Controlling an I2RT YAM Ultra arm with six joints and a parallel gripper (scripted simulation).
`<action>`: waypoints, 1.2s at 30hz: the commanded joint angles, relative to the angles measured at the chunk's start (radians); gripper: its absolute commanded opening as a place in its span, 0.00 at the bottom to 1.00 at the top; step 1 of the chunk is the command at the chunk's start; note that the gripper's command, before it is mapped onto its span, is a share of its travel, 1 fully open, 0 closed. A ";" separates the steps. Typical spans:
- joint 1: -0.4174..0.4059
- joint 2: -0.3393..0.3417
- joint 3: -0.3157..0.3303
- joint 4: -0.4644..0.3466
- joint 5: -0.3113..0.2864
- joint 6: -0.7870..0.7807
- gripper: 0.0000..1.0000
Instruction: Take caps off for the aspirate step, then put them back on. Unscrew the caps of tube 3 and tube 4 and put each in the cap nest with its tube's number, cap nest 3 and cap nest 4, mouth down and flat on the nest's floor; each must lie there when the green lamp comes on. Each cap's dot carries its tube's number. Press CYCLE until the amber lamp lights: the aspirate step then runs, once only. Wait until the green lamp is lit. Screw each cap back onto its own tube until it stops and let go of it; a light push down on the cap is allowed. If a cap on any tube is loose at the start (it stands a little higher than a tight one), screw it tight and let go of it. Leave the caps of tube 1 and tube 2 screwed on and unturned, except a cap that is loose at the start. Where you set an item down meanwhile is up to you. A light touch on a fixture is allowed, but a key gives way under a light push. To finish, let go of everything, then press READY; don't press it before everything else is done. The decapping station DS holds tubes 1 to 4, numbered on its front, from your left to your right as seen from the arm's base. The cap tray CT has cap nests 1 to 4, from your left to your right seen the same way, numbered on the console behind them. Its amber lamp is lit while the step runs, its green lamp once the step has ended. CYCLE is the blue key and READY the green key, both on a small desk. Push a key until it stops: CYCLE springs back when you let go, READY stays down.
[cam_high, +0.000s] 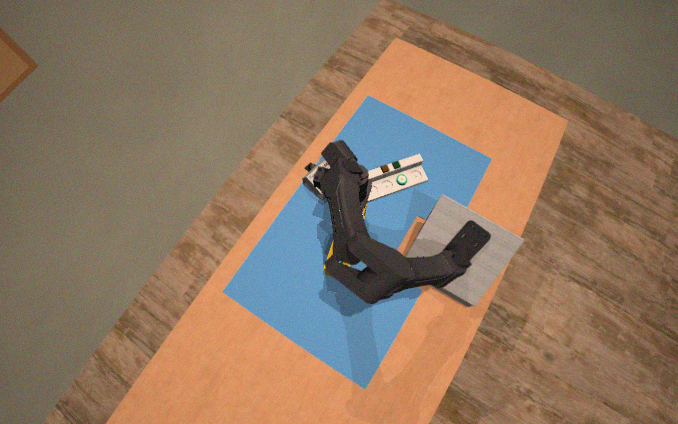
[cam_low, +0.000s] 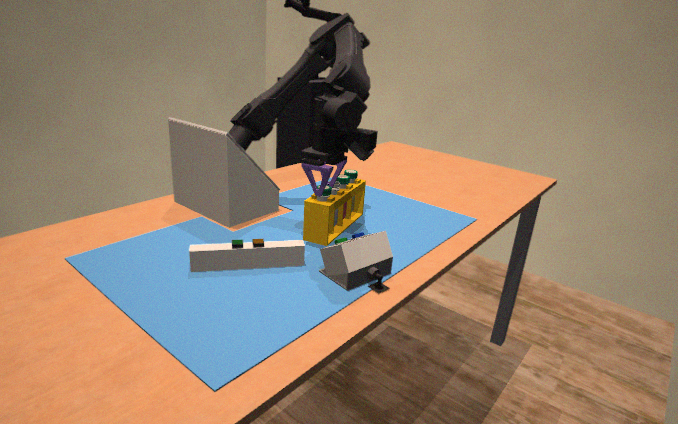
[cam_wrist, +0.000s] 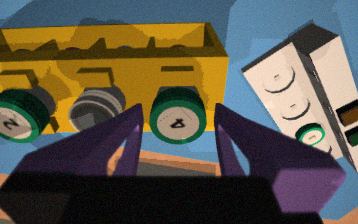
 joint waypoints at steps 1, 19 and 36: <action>-0.006 -0.005 0.005 0.001 0.000 0.270 0.49; -0.006 -0.005 0.005 0.000 0.000 1.099 0.49; -0.005 -0.005 0.005 0.000 -0.001 1.855 0.49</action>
